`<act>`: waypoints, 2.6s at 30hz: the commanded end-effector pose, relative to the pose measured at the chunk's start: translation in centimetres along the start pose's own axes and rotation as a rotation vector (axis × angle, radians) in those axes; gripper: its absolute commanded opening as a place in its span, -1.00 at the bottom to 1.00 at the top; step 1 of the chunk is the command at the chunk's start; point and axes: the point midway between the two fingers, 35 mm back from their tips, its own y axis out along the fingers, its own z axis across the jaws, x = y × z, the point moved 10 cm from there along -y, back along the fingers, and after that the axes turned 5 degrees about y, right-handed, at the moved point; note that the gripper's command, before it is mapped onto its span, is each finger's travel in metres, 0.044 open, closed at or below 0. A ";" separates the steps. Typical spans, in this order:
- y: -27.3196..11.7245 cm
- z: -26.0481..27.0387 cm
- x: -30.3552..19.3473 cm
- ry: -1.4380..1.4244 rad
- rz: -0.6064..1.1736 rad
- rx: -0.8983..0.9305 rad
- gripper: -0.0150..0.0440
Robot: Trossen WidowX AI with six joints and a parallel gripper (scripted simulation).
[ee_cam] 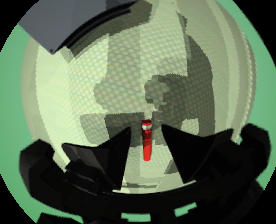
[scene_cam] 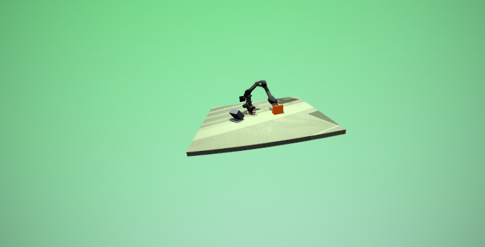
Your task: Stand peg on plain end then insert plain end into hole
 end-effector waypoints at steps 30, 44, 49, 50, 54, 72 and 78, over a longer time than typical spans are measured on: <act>-0.3 0.0 -0.6 -0.001 -0.042 0.004 -0.32; -0.9 -0.2 -2.3 -0.002 -0.163 0.015 -0.32; -1.1 -0.3 -2.9 -0.002 -0.206 0.019 -0.32; -1.1 -0.3 -3.0 -0.002 -0.215 0.020 -0.32; -1.3 -0.3 -3.5 -0.003 -0.249 0.023 -0.32; -1.6 -0.5 -5.8 -0.004 -0.404 0.037 -0.32; -1.6 -0.6 -6.6 -0.005 -0.456 0.042 -0.32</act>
